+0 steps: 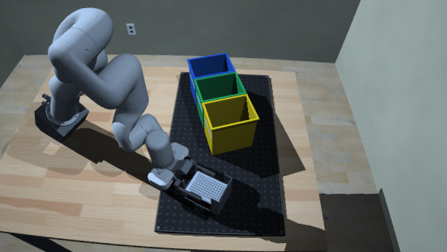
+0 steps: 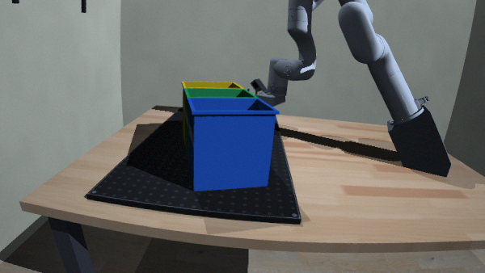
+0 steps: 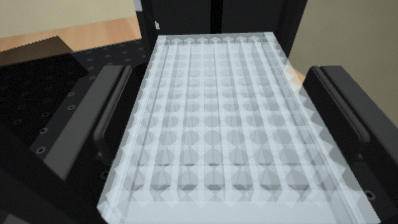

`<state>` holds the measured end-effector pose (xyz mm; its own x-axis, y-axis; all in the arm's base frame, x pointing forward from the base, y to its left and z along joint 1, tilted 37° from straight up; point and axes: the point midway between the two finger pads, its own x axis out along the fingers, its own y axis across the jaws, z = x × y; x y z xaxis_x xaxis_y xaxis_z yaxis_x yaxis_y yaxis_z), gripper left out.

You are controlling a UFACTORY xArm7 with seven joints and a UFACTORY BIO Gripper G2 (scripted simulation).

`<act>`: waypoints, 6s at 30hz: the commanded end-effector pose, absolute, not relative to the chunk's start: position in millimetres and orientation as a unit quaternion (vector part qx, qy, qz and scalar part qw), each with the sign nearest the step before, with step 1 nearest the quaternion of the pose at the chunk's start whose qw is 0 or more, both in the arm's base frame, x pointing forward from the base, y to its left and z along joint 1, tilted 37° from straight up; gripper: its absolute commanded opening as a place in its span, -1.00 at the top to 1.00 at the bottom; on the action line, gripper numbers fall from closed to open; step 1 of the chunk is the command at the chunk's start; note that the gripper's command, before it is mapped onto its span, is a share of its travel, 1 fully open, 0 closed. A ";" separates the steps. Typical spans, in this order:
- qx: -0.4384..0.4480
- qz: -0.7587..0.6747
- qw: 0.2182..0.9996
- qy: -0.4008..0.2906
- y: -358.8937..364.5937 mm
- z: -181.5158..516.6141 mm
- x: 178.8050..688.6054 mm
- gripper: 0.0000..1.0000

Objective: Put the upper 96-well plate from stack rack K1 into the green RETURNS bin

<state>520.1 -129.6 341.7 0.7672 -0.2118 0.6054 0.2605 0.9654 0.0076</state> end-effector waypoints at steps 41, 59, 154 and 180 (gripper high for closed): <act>-0.045 -0.128 0.938 -0.318 -118.5 396.9 482.6 1.00; -0.045 -0.128 0.938 -0.318 -114.1 418.2 467.2 1.00; -0.161 0.233 0.918 -0.279 29.5 421.9 437.3 1.00; -0.160 0.234 0.918 -0.279 100.8 403.1 437.1 1.00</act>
<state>436.5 88.9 402.6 0.7377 0.5223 0.4278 -0.3481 0.8372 -0.4219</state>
